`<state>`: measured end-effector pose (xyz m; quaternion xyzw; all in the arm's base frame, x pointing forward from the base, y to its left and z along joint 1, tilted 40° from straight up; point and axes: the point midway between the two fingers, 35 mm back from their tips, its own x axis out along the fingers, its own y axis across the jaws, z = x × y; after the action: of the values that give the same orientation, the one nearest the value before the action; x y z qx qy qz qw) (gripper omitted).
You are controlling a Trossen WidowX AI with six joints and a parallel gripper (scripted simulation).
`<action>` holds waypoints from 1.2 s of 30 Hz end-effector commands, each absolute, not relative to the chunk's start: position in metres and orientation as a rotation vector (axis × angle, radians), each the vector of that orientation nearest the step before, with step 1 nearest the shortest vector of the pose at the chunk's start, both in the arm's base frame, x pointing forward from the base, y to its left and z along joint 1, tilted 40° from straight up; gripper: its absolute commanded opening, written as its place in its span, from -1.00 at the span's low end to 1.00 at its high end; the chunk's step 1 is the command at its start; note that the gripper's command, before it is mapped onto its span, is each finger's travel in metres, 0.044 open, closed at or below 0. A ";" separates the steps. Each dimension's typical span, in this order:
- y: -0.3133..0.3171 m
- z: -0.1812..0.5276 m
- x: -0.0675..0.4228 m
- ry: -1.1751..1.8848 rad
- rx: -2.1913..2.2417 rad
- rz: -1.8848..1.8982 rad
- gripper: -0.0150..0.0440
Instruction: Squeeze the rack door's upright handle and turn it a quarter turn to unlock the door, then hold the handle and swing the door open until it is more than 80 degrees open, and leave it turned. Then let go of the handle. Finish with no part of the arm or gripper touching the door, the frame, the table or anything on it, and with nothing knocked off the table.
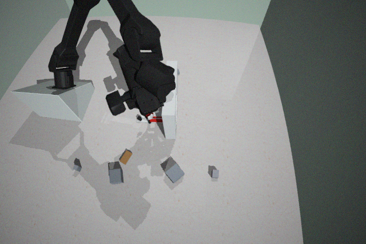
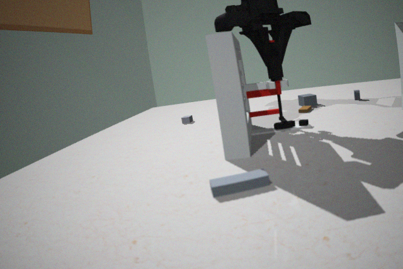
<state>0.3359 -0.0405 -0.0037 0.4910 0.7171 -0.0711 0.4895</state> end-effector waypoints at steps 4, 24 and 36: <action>-0.039 -0.005 0.336 1.764 1.450 -0.499 -0.43; -0.039 -0.005 0.336 1.707 1.791 -1.009 -0.43; -0.039 -0.005 0.336 1.707 1.791 -1.009 0.49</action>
<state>0.3360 -0.0402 -0.0040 0.6516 0.6204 -0.3665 0.2370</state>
